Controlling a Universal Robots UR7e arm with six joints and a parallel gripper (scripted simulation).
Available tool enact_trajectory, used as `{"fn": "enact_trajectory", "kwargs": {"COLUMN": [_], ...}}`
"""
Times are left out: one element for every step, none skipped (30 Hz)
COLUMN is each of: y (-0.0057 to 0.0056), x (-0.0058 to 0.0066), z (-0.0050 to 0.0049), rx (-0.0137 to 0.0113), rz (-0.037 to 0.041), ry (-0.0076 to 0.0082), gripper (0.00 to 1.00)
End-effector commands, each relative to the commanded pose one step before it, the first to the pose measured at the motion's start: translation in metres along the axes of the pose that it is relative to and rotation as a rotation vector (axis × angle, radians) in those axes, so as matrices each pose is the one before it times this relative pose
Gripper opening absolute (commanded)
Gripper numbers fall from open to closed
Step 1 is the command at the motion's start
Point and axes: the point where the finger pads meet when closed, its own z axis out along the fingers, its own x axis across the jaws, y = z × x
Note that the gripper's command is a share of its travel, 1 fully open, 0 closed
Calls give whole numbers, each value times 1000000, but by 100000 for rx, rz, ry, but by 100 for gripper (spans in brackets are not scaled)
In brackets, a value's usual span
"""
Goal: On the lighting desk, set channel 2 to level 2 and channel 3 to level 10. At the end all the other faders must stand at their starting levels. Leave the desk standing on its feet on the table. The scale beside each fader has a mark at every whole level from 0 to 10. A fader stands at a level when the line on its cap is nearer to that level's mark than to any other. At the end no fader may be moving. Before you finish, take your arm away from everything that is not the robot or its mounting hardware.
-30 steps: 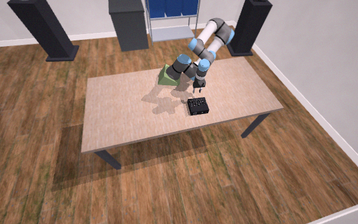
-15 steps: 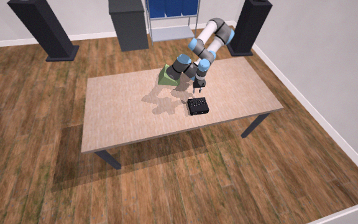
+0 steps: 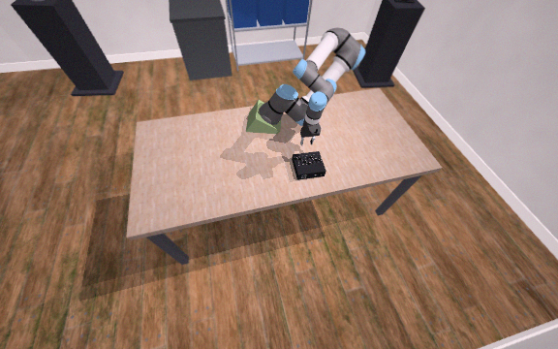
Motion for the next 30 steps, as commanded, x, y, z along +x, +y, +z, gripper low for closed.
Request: {"fn": "enact_trajectory", "kwargs": {"y": [-207, 0, 0, 0, 0, 0, 0, 0, 0, 0, 0, 0, 0, 0, 0, -3, 0, 0, -23, -61, -115, -184, -266, -359, -462, -573, -691, -813, -939, -1068], "x": [68, 0, 0, 0, 0, 0, 0, 0, 0, 0, 0, 0, 0, 0, 0, -1, 0, 0, -5, -14, -27, -43, -61, -81, -102, -122, -140, -156, -167, -173], "z": [-288, 0, 0, 0, 0, 0, 0, 0, 0, 0, 0, 0, 0, 0, 0, -3, 0, 0, -19, -50, -95, -152, -219, -296, -381, -472, -569, -670, -774, -880], "rx": [60, 0, 0, 0, 0, 0, 0, 0, 0, 0, 0, 0, 0, 0, 0, 1, 0, 0, 4, 10, 19, 30, 44, 59, 76, 94, 114, 134, 155, 176], "rz": [-22, 0, 0, 0, 0, 0, 0, 0, 0, 0, 0, 0, 0, 0, 0, -5, 0, 0, -36, -95, -180, -287, -415, -560, -721, -896, -1081, -1275, -1475, -1681], "ry": [33, 0, 0, 0, 0, 0, 0, 0, 0, 0, 0, 0, 0, 0, 0, 0, 0, 0, 0, 1, 1, 2, 3, 4, 6, 8, 10, 14, 18, 23], "gripper": [100, 100, 100, 100, 100, 100, 100, 100, 100, 100, 100, 100, 100, 100, 100, 100, 100, 100, 100, 100, 100, 100, 100, 100, 100, 100, 100, 100, 100, 100]}}
